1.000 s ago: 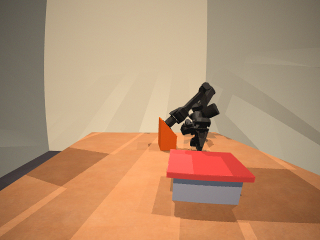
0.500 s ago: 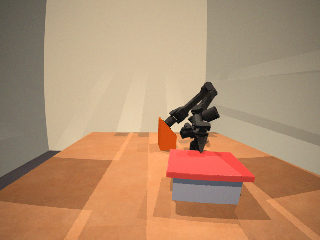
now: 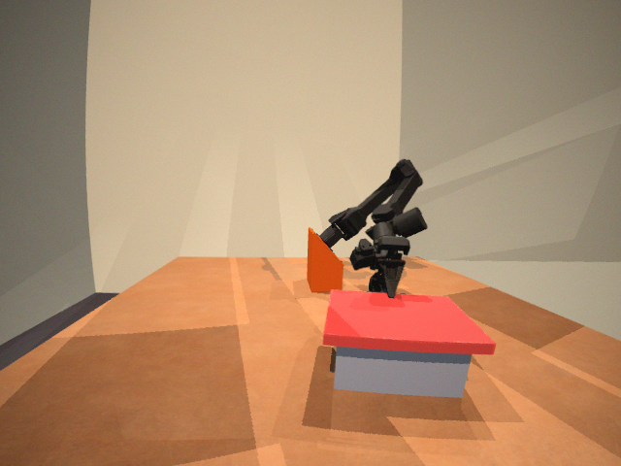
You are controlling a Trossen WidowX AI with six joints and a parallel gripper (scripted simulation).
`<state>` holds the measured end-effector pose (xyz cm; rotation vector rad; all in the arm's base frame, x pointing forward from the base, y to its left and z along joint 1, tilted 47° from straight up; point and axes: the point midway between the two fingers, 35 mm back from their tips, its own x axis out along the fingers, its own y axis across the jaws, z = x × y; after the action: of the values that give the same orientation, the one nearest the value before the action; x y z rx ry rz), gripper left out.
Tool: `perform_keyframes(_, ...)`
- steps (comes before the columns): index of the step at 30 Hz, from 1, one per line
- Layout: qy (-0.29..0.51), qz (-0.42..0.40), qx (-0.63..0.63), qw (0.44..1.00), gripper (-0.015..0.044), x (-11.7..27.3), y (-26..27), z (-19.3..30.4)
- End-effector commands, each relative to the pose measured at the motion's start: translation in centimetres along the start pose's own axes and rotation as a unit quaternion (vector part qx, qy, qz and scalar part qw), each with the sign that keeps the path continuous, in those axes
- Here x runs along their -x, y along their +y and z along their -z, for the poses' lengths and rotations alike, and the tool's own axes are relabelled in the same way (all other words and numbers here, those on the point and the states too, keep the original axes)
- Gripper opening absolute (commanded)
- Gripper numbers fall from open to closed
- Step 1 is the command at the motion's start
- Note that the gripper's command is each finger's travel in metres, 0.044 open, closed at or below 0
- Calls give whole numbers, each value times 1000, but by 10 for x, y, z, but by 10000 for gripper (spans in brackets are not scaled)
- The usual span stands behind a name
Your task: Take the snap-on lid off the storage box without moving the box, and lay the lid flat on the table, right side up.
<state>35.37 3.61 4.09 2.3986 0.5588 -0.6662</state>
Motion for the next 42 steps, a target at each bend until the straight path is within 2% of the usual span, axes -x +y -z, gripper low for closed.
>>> perform_keyframes(1, 1, 0, -2, 1000, 0, 0, 0, 1)
perform_keyframes(42, 0, 0, 0, 1000, 0, 7, 5, 0)
